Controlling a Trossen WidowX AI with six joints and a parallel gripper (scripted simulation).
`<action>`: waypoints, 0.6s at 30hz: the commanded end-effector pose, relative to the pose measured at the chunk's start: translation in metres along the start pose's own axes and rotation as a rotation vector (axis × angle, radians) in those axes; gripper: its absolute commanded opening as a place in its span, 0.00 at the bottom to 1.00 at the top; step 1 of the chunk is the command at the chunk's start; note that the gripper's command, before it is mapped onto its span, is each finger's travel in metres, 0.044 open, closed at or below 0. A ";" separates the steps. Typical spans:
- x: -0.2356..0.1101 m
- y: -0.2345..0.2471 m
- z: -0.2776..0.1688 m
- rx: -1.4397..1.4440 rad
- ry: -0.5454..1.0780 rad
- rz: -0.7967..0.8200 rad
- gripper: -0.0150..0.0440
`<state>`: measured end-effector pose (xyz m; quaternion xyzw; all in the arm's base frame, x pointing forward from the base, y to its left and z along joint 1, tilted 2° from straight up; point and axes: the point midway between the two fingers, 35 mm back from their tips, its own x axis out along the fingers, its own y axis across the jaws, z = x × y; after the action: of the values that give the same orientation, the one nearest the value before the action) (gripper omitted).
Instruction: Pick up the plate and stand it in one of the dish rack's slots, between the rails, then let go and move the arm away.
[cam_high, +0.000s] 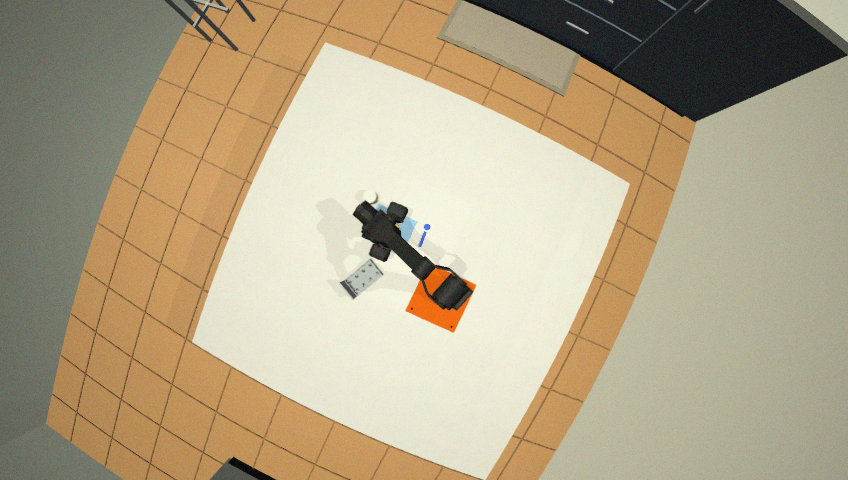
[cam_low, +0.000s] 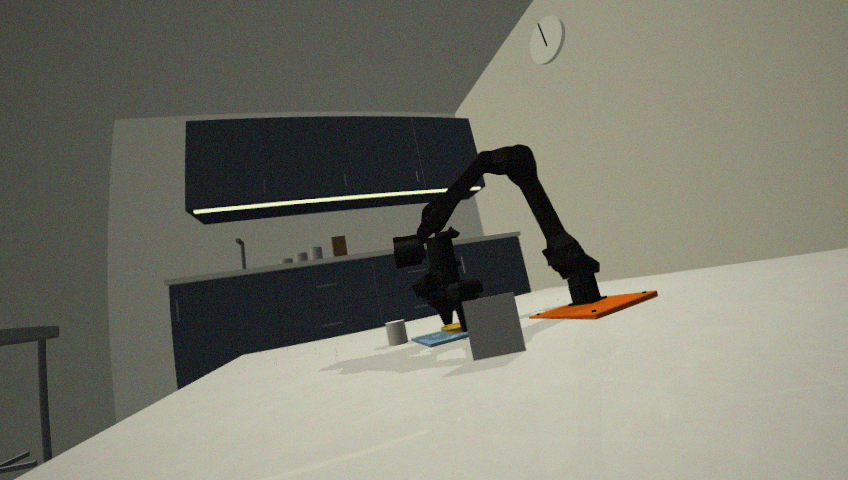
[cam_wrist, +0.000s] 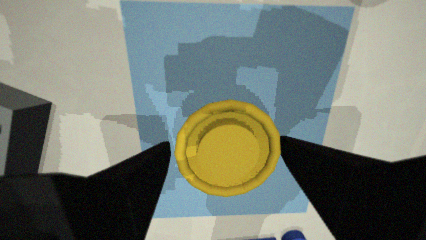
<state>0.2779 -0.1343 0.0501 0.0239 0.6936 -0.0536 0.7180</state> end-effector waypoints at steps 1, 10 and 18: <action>0.000 -0.001 0.000 -0.006 0.001 -0.004 0.88; 0.000 -0.001 0.000 -0.006 0.001 -0.004 0.79; -0.009 -0.002 0.003 -0.006 0.000 -0.004 0.53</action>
<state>0.2774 -0.1346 0.0515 0.0234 0.6956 -0.0538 0.7160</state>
